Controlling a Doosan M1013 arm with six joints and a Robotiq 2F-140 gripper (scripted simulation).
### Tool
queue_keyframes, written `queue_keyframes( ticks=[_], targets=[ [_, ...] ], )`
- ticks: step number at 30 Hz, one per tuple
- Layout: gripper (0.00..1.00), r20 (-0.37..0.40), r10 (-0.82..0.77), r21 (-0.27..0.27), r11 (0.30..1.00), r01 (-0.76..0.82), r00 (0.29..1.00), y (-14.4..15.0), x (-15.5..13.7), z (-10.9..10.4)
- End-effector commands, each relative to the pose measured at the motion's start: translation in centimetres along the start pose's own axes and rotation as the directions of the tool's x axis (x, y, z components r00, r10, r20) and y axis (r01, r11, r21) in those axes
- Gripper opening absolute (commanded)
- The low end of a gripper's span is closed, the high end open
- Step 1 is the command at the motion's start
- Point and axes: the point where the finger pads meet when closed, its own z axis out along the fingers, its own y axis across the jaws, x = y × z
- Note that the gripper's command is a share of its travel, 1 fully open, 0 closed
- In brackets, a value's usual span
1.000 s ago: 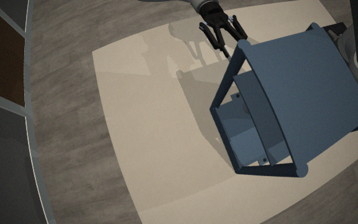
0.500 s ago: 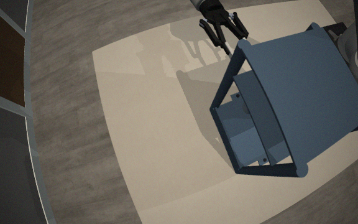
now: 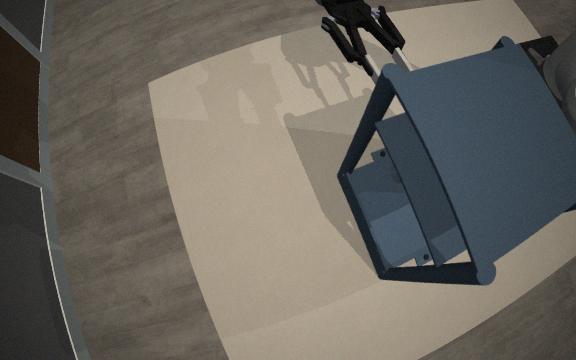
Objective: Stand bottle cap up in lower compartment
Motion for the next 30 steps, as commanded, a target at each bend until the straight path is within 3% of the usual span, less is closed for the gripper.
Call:
queue_keyframes(
  ticks=[1,13,27,28,30],
  targets=[
    [0.36,0.004,0.000,0.003,1.000,0.000,1.000,0.1,-1.0,0.0],
    [0.36,0.004,0.000,0.003,1.000,0.000,1.000,0.1,-3.7,0.0],
    [0.36,0.004,0.000,0.003,1.000,0.000,1.000,0.1,-4.3,0.0],
    [1.00,0.004,0.000,0.003,1.000,0.000,1.000,0.1,-4.3,0.0],
    [1.00,0.004,0.000,0.003,1.000,0.000,1.000,0.1,-4.3,0.0]
  ],
)
